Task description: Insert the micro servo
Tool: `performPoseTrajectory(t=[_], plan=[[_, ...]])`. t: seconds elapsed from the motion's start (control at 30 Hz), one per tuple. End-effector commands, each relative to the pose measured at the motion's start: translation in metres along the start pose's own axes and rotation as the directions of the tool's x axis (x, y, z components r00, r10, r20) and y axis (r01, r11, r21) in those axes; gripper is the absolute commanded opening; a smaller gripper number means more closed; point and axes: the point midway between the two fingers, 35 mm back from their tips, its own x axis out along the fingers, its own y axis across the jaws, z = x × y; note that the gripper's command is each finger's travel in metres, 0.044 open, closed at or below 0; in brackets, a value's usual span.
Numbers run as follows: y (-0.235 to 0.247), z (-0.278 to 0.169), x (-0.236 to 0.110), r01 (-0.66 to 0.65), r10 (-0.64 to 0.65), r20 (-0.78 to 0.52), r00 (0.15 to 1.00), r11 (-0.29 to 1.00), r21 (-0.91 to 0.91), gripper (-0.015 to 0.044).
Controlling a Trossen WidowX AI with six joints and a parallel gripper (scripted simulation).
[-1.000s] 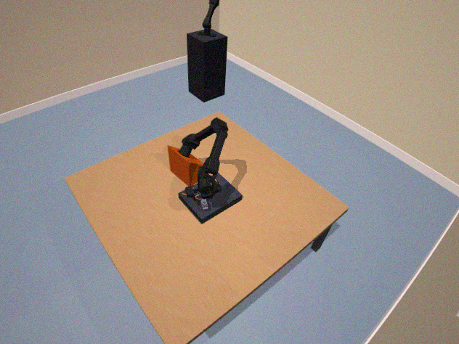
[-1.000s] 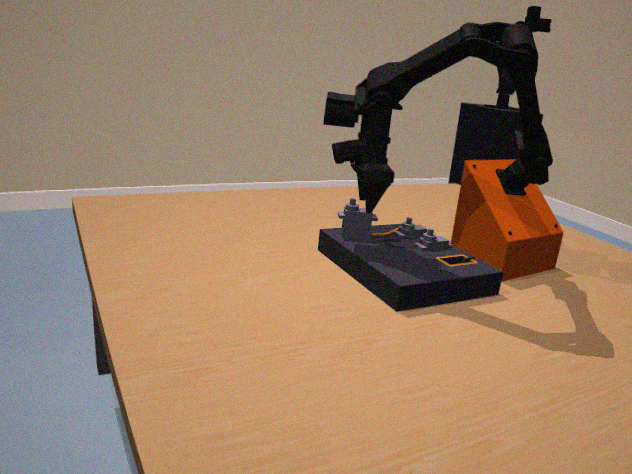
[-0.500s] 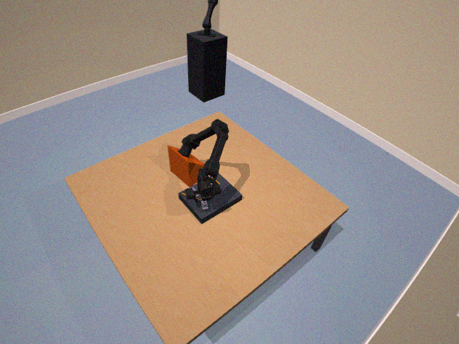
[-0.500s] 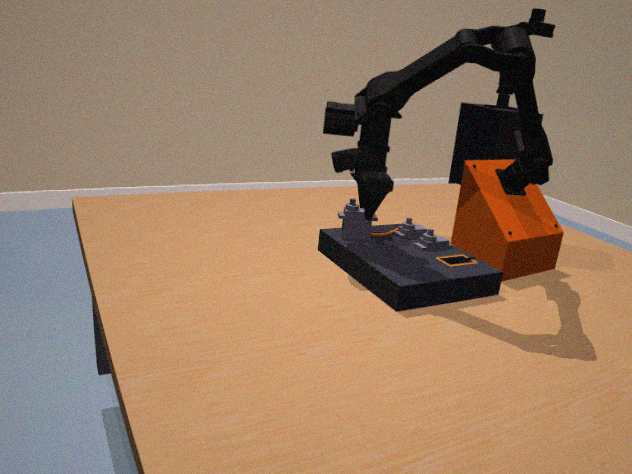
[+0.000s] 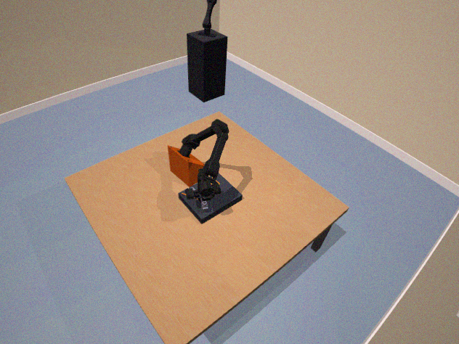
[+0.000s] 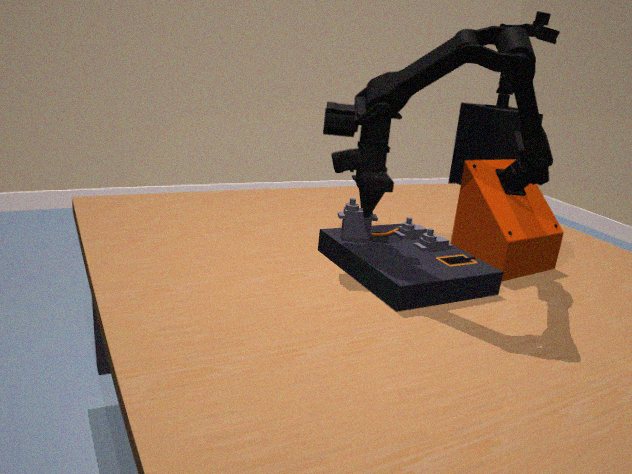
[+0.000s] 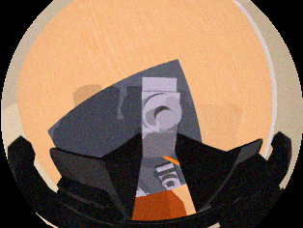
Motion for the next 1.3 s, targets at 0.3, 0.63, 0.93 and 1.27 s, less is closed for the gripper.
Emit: performPoseTrajectory(t=[0.3, 0.63, 0.93, 1.27], plan=[[0.000, -0.007, -0.029, 0.000, 0.000, 0.000, 1.000, 1.000, 0.002, 0.0000], [-0.008, -0.013, -0.029, 0.001, -0.001, 0.000, 1.000, 1.000, 0.002, 0.0000], [-0.002, -0.024, -0.029, 0.001, -0.001, 0.000, 1.000, 1.000, 0.003, 0.0000], [0.052, -0.046, -0.029, -0.002, 0.002, -0.002, 1.000, 1.000, 0.003, 0.0000]])
